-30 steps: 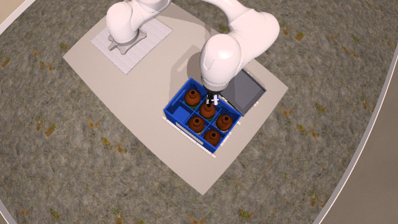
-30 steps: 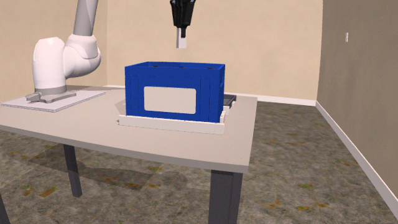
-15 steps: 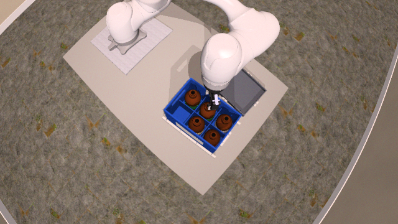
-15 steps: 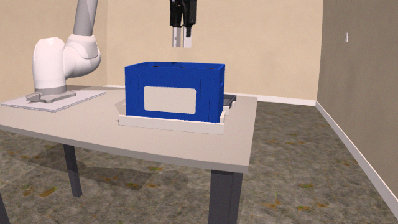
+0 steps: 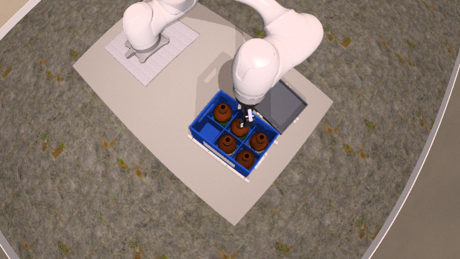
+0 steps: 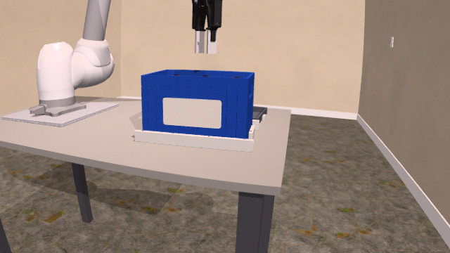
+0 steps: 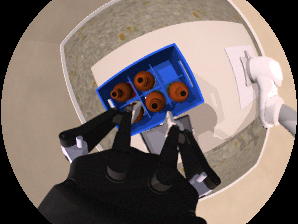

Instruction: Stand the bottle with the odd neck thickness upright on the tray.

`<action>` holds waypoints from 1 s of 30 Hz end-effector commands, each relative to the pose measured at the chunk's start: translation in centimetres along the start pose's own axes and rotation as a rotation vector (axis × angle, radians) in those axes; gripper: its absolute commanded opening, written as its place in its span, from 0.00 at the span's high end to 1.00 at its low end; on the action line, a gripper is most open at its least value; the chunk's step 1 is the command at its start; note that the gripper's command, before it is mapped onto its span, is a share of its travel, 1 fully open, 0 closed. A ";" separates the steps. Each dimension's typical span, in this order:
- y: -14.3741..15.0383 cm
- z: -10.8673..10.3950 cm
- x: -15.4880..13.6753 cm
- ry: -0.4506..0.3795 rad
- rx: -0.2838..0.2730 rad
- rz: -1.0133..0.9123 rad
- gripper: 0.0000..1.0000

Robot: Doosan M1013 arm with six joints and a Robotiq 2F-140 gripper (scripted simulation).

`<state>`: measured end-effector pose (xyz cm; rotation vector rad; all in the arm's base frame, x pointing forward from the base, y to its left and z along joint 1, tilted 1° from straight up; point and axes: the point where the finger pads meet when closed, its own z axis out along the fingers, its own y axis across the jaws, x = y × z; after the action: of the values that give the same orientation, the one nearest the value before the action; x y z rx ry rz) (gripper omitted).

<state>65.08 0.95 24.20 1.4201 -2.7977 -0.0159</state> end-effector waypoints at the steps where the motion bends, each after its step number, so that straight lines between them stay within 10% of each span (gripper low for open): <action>1: 0.0 0.0 0.0 0.000 0.000 0.000 0.62; 30: 0.0 1.4 0.0 0.000 0.000 0.000 0.62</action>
<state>65.07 0.96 22.97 1.4200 -2.7977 -0.0159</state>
